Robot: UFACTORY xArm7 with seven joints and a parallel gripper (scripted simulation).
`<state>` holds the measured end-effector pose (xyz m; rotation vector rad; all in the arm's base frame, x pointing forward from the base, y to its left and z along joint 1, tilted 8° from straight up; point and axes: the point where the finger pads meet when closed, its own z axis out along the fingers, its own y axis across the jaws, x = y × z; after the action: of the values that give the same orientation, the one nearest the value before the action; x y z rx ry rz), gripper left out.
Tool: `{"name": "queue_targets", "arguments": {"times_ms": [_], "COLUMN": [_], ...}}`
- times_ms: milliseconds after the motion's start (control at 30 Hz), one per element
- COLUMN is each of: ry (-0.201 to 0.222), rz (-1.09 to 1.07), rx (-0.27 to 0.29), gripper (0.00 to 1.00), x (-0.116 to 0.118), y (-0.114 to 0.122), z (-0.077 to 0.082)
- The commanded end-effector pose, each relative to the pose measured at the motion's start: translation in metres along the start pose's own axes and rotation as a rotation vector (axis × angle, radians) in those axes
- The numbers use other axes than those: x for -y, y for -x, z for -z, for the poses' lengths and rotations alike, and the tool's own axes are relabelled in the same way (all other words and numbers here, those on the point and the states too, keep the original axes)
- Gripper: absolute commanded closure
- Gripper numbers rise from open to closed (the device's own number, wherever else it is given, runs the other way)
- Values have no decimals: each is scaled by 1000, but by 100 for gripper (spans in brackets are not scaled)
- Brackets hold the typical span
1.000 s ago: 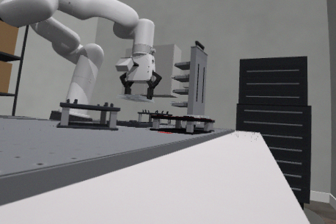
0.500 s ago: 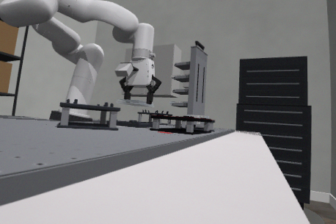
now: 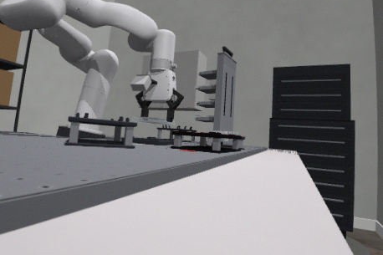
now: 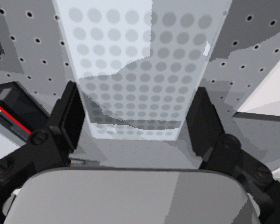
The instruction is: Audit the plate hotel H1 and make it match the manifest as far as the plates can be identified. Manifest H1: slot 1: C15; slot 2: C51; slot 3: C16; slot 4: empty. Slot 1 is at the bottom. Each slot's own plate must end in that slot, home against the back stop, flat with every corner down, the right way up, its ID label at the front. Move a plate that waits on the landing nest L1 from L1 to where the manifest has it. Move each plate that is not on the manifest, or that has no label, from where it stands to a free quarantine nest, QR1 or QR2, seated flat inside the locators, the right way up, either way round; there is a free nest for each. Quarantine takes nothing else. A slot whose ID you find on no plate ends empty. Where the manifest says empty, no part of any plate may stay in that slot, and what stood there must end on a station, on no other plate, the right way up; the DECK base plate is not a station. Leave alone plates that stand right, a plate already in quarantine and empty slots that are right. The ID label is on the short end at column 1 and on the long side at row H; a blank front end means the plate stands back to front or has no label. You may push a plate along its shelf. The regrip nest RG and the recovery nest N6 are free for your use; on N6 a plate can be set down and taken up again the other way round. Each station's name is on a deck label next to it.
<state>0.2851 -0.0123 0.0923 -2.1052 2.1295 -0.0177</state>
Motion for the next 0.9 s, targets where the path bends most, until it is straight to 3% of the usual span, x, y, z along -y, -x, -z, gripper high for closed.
{"name": "queue_targets", "arguments": {"times_ms": [0,633,867], "ry": [-2,-2,-2], "rz": [0,0,0], "rx": [-1,-1,-1], "gripper": [100,100,100], "x": [1,1,1], "y": [0,0,0], "z": [-6,-34,-35]}}
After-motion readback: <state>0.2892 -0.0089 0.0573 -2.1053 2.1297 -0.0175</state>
